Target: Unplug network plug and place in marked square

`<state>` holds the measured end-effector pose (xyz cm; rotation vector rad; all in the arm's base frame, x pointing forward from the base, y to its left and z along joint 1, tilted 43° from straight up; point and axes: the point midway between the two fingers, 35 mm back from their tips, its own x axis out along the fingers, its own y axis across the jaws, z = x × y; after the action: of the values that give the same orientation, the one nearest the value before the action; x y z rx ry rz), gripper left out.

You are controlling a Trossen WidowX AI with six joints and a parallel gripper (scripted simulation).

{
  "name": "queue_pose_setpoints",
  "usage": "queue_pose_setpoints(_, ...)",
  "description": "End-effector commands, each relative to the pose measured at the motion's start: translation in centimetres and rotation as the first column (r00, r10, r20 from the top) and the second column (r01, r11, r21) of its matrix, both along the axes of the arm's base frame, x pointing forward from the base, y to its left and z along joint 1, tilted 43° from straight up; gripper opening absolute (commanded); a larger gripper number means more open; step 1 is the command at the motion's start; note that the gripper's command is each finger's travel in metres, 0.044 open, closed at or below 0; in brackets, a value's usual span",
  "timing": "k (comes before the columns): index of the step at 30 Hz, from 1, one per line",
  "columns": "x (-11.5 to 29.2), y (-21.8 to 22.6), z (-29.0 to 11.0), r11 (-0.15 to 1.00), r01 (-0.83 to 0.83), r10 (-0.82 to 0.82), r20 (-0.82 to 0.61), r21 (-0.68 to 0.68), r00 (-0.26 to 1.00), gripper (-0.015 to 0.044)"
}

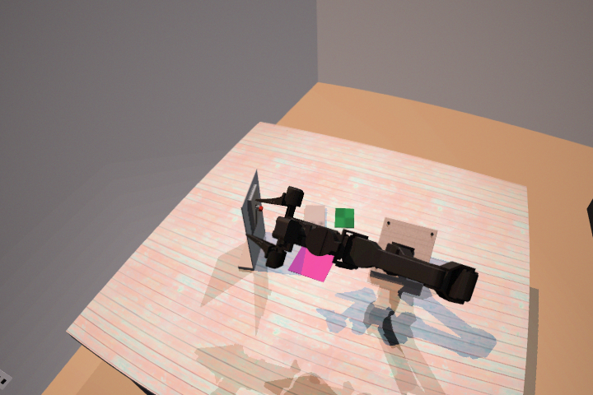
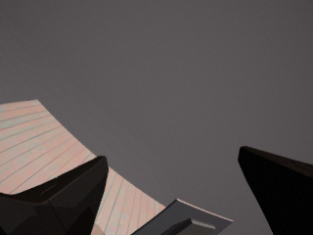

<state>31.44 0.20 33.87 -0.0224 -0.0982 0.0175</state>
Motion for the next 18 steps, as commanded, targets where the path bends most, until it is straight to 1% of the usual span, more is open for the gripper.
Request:
queue_pose_setpoints(1, 0.1, 0.0, -0.1, 1.0, 0.0, 0.0, 0.0, -0.003, 1.0, 0.0374)
queue_pose_setpoints(9, 2.5, -0.5, -3.3, 0.992, 0.008, -0.01, -0.011, -0.122, 1.0, 0.0164)
queue_pose_setpoints(10, 2.8, -0.6, -3.8, 0.99, 0.009, -0.011, -0.012, -0.138, 1.0, 0.0156)
queue_pose_setpoints(18, 4.5, -1.2, -7.6, 0.964, 0.014, -0.021, -0.022, -0.265, 1.0, 0.0156)
